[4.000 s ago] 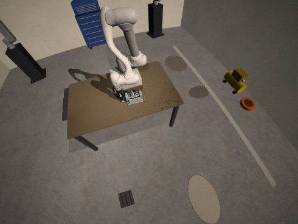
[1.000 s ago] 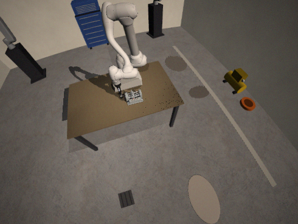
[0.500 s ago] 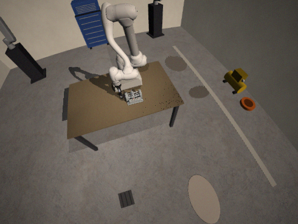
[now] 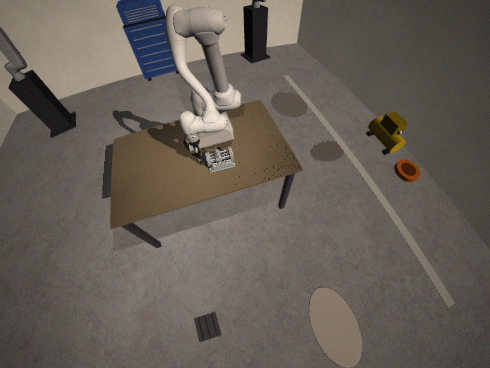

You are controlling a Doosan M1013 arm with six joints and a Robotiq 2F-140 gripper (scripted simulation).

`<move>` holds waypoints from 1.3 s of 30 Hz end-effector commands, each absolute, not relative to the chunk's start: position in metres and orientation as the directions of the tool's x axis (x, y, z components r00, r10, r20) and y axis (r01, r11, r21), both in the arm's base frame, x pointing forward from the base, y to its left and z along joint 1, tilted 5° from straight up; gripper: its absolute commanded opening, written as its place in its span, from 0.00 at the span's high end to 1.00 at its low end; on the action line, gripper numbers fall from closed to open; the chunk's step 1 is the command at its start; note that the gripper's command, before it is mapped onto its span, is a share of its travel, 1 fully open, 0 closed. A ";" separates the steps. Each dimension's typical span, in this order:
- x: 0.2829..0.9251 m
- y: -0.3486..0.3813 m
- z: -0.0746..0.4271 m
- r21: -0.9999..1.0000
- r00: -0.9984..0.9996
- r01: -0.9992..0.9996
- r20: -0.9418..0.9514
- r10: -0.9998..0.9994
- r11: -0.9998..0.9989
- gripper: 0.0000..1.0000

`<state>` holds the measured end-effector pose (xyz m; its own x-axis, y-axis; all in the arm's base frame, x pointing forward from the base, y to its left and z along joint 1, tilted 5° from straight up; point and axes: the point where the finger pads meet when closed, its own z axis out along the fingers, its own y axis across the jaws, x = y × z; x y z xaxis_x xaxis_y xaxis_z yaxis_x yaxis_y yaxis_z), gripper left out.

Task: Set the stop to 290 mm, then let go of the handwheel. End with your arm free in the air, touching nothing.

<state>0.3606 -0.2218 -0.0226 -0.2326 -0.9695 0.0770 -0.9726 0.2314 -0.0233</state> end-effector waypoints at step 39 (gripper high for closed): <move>0.376 -0.227 -0.037 -0.024 -0.233 -0.973 0.077 -0.970 0.231 0.96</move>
<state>0.3747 -0.2263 -0.0368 -0.2325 -0.9695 0.0770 -0.9726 0.2314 -0.0230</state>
